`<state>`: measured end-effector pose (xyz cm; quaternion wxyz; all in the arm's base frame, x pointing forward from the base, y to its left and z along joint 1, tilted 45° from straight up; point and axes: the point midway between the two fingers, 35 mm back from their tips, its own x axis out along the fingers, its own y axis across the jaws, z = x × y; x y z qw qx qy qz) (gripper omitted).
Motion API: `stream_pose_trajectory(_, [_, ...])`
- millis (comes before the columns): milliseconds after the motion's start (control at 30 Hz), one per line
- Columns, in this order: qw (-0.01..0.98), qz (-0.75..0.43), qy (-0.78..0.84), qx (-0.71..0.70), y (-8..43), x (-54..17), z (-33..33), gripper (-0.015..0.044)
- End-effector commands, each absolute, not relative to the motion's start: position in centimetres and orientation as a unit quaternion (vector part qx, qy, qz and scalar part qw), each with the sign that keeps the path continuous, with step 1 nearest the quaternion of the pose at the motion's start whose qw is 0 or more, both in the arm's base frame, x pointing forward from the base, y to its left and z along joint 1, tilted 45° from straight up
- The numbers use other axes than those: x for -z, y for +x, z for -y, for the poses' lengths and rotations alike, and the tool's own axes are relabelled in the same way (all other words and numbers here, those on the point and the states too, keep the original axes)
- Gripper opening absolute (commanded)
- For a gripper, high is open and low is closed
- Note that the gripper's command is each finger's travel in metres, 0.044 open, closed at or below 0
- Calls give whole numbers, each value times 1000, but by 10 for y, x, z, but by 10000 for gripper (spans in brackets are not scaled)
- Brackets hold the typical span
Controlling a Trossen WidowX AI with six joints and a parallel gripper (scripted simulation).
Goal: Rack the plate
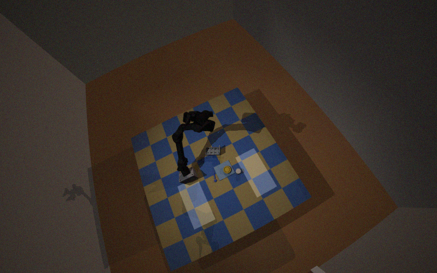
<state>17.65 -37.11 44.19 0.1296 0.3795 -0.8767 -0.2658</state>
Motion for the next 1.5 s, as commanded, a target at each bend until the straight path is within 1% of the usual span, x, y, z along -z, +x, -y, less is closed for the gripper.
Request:
stream_pose_trajectory(0, [132, 876, 379, 268, 177, -442, 371, 400])
stream_pose_trajectory(300, [228, 831, 356, 362, 193, -444, 388, 400])
stream_pose_trajectory(667, [351, 744, 322, 468, 221, -440, 411, 400])
stream_pose_trajectory(1067, [471, 616, 277, 568, 254, -423, 439, 400])
stream_pose_trajectory(1467, [575, 460, 229, 637, 288, -391, 464, 400])
